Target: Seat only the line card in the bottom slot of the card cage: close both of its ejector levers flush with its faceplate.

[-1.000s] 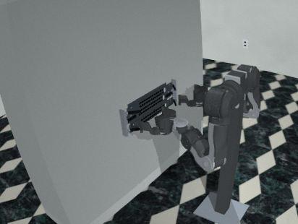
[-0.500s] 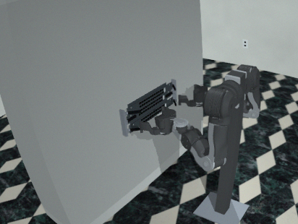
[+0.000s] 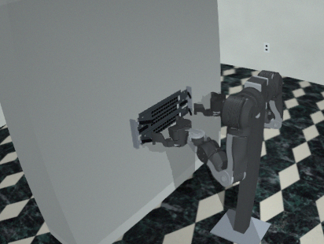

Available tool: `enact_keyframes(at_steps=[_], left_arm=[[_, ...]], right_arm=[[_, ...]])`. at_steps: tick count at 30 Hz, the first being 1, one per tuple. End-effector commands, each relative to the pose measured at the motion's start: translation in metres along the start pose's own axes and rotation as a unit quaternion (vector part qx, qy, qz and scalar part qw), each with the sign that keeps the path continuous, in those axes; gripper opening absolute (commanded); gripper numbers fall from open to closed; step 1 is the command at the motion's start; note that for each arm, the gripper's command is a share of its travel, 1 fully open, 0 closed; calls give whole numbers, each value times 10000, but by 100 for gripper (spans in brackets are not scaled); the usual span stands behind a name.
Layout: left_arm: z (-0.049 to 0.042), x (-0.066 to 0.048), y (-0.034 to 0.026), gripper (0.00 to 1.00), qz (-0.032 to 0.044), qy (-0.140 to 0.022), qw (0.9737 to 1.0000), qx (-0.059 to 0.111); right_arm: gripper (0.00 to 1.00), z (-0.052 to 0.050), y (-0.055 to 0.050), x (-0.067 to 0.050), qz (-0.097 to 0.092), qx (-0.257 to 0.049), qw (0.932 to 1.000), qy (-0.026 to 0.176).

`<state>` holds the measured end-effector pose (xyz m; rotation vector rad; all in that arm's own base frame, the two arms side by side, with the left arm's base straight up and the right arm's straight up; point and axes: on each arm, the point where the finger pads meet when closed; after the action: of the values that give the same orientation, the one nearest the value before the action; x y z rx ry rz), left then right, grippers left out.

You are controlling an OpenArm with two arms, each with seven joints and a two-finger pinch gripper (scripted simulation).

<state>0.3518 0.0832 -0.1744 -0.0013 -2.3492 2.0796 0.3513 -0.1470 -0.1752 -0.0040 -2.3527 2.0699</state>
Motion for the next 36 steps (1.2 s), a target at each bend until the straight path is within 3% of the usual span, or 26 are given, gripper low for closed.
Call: enact_keyframes(at_steps=[1,36], left_arm=[[-7,2,-11,100,11,-18,10000,-3],[30,1,293,100,11,-18,10000,-3]], right_arm=[[100,-7,-19,-3,17,27,10000,-38],[100,32,285,-4,17,27,10000,-38]])
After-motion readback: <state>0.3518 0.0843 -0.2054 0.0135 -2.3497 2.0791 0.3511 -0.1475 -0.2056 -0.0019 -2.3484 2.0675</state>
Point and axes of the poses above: on each arm, the point where the finger pads meet when closed, its own x axis back along the fingers, its own z axis across the jaws, y = z × x, and after that the axes turned 7 degrees about -x, right-handed
